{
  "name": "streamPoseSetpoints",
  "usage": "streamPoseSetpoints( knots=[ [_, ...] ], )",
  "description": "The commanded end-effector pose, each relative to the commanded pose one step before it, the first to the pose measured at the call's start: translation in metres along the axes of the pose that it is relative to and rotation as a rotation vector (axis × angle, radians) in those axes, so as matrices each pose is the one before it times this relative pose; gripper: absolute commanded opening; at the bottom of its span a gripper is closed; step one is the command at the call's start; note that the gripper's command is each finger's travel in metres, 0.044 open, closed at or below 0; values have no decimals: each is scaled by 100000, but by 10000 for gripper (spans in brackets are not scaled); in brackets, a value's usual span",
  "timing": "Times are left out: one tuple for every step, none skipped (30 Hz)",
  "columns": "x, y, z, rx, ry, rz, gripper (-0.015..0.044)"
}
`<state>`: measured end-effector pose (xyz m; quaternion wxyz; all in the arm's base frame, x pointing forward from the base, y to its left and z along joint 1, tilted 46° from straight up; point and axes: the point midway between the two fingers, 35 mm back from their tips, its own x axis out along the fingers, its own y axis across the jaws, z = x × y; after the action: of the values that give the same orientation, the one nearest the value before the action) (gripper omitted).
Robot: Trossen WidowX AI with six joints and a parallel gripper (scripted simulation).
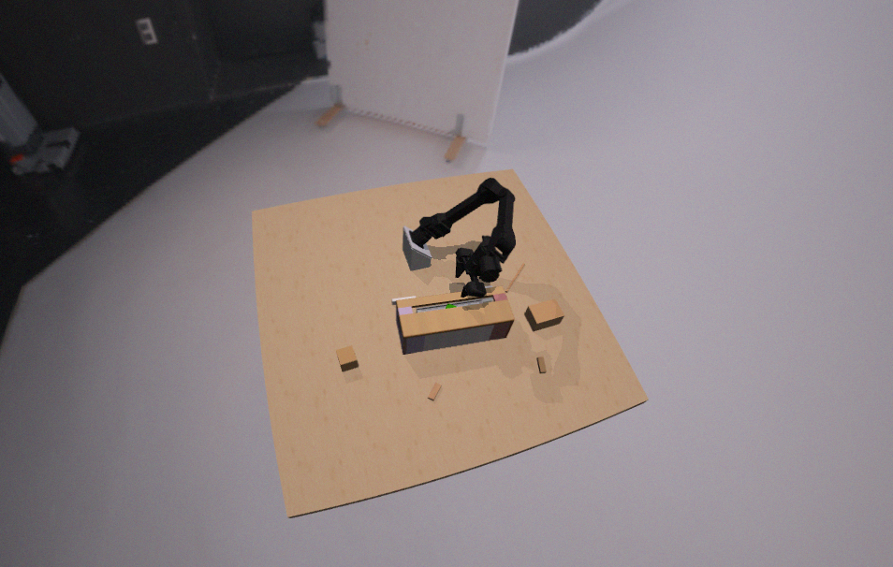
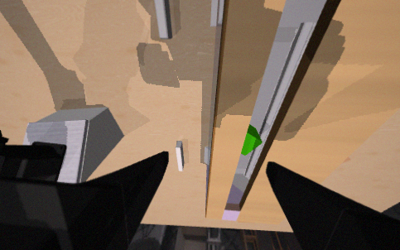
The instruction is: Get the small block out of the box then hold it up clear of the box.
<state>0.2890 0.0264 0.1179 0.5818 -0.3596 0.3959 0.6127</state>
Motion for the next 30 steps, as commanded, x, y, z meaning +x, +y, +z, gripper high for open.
streamPoseSetpoints(
  knots=[
    [80, 244, 453, -3242, -690, 1400, 400],
    [0, 0, 0, 0, 0, 0, 400],
    [26, -3, 7, 0, 2, -1, 400],
    [52, -6, 14, 0, 3, -2, 400],
    [78, -8, 22, 0, 5, -3, 400],
    [103, -10, 29, 0, 6, -4, 400],
    [127, -12, 36, -1, 7, -5, 400],
    [147, -13, 42, -1, 8, -6, 400],
    [156, -13, 44, -1, 8, -6, 400],
    [157, -12, 45, -1, 7, -6, 400],
    [157, -11, 45, -1, 6, -6, 400],
    [157, -10, 45, -1, 6, -6, 400],
    [157, -9, 45, -1, 5, -6, 400],
    [155, -6, 52, -1, 5, -6, 400],
    [155, -5, 52, -1, 4, -5, 400],
    [155, -4, 52, -1, 4, -5, 400],
    [155, -3, 52, -1, 3, -5, 400],
    [155, -2, 53, -1, 2, -5, 400],
    [155, -1, 53, -1, 1, -5, 400],
    [154, -8, 51, -1, 1, -5, 400],
    [154, -7, 52, -1, 0, -5, 400],
    [154, -6, 52, -1, -1, -4, 400],
    [154, -5, 52, -1, -2, -4, 400],
    [154, -4, 52, -1, -2, -4, 400],
    [154, -3, 52, -1, -3, -4, 400],
    [154, -2, 52, -1, -4, -3, 400],
    [154, -1, 52, -2, -5, -3, 400],
    [154, 0, 52, -2, -5, -3, 400],
    [154, 1, 53, -2, -6, -3, 400],
    [153, 2, 53, -2, -7, -2, 400]
  ],
)
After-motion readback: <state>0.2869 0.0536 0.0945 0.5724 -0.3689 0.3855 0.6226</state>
